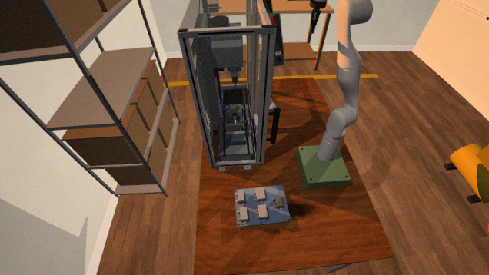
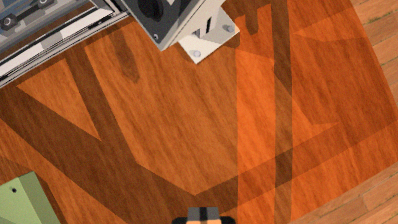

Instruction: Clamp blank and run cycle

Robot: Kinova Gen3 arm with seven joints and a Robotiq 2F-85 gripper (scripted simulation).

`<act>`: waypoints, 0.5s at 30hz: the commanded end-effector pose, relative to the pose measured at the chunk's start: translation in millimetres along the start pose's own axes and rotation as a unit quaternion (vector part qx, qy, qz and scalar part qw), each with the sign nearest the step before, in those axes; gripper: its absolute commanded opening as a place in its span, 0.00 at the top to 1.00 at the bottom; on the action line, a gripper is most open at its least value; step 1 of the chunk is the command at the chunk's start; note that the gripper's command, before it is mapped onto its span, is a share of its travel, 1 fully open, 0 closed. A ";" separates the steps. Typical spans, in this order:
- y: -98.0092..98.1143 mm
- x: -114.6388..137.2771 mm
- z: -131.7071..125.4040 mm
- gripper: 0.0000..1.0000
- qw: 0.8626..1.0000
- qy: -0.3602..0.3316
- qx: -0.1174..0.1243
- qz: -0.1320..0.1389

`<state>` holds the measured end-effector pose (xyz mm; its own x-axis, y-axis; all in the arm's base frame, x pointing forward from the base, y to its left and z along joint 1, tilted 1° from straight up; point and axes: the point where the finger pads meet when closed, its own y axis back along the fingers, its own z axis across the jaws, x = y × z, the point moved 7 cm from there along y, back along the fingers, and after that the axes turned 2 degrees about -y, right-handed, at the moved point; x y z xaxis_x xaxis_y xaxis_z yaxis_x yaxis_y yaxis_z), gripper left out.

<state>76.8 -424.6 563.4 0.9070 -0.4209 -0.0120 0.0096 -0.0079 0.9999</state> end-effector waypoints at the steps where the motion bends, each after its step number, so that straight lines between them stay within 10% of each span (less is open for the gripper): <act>1: 1.7 0.0 -0.1 0.90 1.000 0.000 0.001 0.000; 15: 1.8 -16.9 -57.6 0.90 1.000 0.000 0.001 0.000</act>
<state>81.3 -389.1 564.1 0.9078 -0.4189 -0.0195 0.0104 -0.0240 0.9997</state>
